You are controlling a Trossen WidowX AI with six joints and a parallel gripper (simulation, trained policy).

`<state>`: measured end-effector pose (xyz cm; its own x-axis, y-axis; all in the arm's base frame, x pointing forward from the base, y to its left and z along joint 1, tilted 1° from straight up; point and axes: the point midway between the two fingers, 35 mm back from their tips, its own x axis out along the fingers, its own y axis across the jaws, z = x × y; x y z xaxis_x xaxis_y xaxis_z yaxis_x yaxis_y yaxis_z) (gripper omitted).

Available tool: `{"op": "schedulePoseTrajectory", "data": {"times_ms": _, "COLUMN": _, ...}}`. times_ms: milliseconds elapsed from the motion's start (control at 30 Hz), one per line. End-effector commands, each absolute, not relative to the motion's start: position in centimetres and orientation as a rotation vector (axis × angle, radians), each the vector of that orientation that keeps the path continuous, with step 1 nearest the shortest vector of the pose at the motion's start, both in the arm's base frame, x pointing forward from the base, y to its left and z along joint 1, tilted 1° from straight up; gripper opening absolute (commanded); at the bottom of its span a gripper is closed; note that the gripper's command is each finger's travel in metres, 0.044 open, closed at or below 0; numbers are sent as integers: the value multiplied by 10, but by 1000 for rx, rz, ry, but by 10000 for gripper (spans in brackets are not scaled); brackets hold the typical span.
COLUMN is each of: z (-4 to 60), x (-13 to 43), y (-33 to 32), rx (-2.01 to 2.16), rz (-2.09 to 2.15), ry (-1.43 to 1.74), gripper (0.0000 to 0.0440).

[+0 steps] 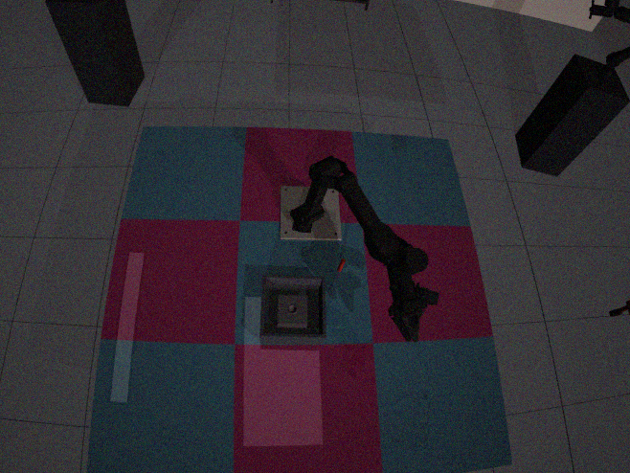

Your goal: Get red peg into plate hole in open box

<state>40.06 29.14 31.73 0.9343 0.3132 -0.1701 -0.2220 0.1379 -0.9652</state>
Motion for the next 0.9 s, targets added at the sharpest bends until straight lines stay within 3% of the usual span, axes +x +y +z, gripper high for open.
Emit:
{"op": "schedulePoseTrajectory", "data": {"times_ms": 0, "z": 315, "x": 400, "y": 288, "rx": -1357, "rz": 396, "ry": -54, "gripper": 418}}
{"op": "schedulePoseTrajectory", "data": {"times_ms": 67, "z": 310, "x": 397, "y": 282, "rx": -1306, "rz": 412, "ry": -4, "gripper": 440}}
{"op": "schedulePoseTrajectory", "data": {"times_ms": 867, "z": 254, "x": 341, "y": 212, "rx": -632, "rz": 390, "ry": 544, "gripper": 440}}
